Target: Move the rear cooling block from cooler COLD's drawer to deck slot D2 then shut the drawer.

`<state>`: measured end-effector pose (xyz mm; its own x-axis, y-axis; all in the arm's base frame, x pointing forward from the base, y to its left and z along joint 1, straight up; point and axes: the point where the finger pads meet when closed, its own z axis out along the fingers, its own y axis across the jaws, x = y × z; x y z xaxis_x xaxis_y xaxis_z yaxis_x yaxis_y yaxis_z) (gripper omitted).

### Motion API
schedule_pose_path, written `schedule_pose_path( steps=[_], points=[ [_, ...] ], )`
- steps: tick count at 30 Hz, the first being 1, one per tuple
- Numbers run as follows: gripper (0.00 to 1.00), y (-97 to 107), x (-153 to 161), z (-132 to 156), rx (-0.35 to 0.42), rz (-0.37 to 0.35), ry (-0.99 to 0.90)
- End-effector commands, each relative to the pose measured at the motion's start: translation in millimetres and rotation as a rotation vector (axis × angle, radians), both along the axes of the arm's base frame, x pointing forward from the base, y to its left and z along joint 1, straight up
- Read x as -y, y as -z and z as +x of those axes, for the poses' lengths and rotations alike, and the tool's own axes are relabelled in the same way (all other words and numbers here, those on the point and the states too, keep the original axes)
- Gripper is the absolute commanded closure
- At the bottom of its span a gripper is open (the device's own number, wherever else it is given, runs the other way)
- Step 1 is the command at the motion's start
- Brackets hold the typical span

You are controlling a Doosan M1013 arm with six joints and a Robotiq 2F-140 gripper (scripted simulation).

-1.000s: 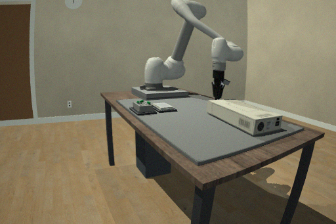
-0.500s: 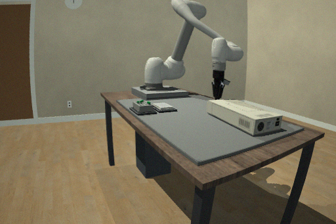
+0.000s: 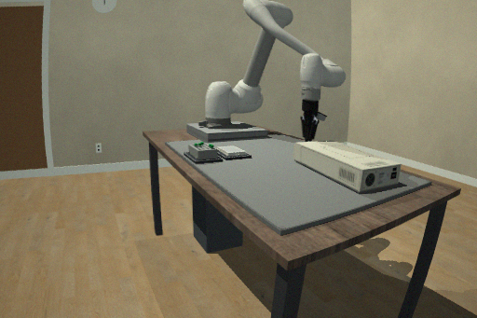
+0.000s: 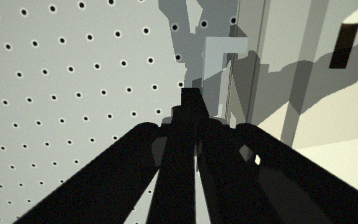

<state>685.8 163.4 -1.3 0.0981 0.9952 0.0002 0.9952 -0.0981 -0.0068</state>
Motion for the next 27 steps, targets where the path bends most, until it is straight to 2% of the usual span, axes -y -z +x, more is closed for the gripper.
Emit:
schedule_pose_path(
  steps=[1,27],
  points=[
    [0.9,-2.0,0.0,2.1,0.006,0.002,-0.004],
    [0.9,-1.8,-4.4,-31.8,0.007,0.002,0.001]
  ],
)
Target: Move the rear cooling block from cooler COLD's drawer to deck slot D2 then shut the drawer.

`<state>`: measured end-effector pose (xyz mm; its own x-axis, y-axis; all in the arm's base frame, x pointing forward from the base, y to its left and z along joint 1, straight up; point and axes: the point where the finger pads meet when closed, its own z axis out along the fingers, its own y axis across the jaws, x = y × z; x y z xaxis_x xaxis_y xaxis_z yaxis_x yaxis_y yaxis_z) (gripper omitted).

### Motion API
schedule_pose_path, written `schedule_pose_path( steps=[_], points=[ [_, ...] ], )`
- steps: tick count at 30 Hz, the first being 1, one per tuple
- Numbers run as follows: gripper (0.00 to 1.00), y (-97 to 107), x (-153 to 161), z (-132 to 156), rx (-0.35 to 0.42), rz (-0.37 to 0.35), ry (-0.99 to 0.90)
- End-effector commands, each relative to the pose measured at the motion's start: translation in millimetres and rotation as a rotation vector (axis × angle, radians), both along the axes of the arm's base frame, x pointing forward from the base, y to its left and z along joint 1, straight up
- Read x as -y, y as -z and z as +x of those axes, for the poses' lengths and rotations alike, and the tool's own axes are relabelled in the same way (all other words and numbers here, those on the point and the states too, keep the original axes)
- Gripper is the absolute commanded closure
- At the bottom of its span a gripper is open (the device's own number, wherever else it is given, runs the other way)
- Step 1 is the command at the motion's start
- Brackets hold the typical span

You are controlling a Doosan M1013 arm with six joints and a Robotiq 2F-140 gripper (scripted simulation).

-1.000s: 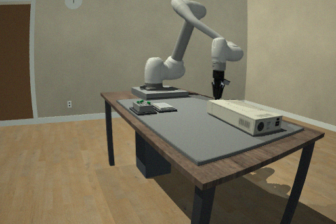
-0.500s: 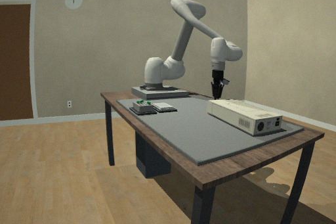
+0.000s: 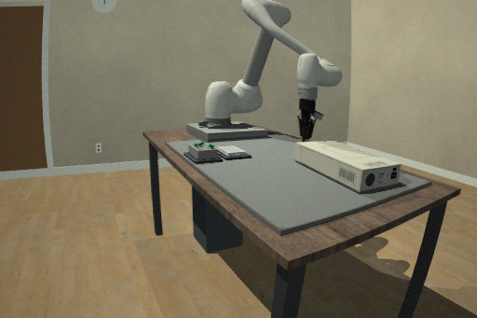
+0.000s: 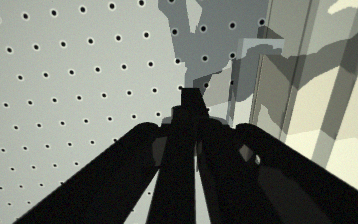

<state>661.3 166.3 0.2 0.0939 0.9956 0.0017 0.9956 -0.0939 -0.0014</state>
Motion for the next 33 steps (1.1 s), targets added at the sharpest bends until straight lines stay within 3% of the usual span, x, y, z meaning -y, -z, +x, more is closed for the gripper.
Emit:
schedule_pose_path(
  steps=[1,29,33],
  points=[
    [0.9,-0.4,-1.6,-8.6,0.001,0.001,0.005],
    [0.9,-0.2,-1.5,-18.9,-0.002,0.0,0.003],
    [0.9,-7.5,-1.9,-19.8,-0.003,0.0,0.006]
  ],
)
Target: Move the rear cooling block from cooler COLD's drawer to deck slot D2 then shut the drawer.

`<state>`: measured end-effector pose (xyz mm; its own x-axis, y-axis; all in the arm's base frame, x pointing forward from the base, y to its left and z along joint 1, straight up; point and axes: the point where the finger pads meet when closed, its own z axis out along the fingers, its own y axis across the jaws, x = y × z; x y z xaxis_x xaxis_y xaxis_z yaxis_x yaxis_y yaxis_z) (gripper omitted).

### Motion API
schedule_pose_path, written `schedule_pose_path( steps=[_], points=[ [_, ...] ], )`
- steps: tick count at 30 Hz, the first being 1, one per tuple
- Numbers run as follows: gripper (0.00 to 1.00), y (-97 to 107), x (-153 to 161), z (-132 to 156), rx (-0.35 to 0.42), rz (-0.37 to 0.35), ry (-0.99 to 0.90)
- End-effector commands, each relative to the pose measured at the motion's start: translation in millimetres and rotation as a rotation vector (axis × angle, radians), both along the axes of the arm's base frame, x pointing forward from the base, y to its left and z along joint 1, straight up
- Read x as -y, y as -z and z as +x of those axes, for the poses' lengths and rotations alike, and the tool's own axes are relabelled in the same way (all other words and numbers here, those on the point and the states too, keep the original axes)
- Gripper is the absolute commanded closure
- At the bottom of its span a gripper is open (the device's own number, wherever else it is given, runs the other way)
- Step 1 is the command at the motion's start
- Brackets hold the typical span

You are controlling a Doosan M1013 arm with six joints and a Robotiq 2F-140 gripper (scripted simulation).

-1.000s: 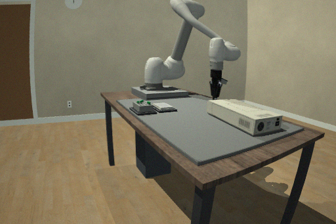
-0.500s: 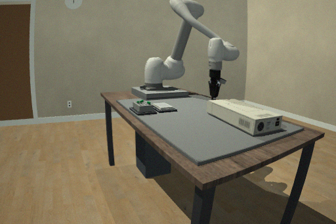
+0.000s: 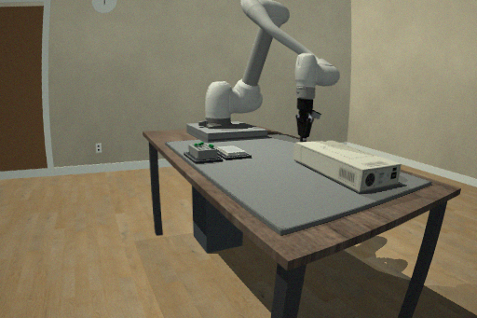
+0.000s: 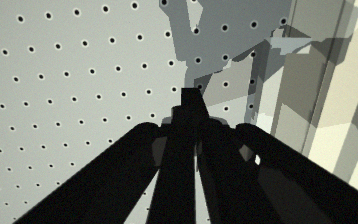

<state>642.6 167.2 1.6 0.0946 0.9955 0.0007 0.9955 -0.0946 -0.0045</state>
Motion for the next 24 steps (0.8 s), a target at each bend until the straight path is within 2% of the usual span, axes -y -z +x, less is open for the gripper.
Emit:
schedule_pose_path(
  steps=[1,24],
  points=[
    [0.9,-7.9,-1.2,-0.5,0.001,0.001,0.006],
    [0.9,-35.7,-1.4,1.2,0.003,0.001,0.006]
  ],
)
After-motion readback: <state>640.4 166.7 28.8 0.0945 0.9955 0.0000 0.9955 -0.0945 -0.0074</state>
